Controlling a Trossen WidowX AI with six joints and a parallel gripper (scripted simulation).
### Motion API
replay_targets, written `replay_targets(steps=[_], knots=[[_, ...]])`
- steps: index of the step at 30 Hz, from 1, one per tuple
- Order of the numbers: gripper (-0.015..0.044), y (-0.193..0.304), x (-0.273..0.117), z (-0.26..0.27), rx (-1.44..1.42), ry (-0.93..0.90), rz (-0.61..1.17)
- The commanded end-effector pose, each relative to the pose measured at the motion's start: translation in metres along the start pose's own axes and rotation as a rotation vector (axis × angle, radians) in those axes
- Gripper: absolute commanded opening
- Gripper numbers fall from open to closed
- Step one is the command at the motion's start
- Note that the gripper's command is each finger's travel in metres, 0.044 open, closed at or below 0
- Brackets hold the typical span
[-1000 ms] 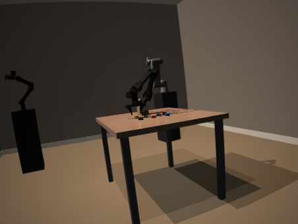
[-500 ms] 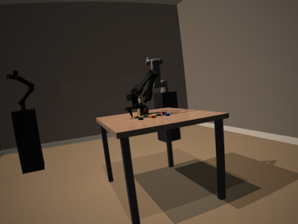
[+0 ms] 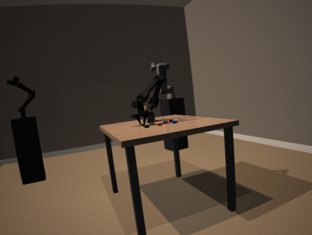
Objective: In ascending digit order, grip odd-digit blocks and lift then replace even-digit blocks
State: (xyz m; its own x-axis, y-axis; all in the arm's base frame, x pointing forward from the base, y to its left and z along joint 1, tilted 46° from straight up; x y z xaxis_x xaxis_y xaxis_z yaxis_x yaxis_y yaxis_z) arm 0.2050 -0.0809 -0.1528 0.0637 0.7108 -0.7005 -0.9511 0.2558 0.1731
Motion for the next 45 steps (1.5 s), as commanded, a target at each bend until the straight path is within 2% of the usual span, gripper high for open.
replay_targets(steps=[1, 40, 45], knots=[[0.0120, -0.0001, 0.0004, 0.0003, 0.005, -0.002, -0.002], [0.0120, -0.0001, 0.0004, 0.0003, 0.005, -0.002, -0.002], [0.0251, -0.0001, 0.0004, 0.0003, 0.005, -0.002, -0.002]])
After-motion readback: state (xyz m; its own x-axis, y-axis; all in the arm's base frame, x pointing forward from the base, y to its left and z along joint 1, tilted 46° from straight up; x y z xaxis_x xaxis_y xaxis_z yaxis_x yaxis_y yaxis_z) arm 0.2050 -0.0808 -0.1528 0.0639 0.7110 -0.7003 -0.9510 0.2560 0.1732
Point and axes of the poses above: the point midway between the two fingers, 35 mm back from their tips, its own x axis out along the fingers, its own z axis across the jaws, y = z × x, the point moved 1 cm from there along -x, back along the fingers, and after that the axes turned 12 degrees about x, right-handed, at the moved point
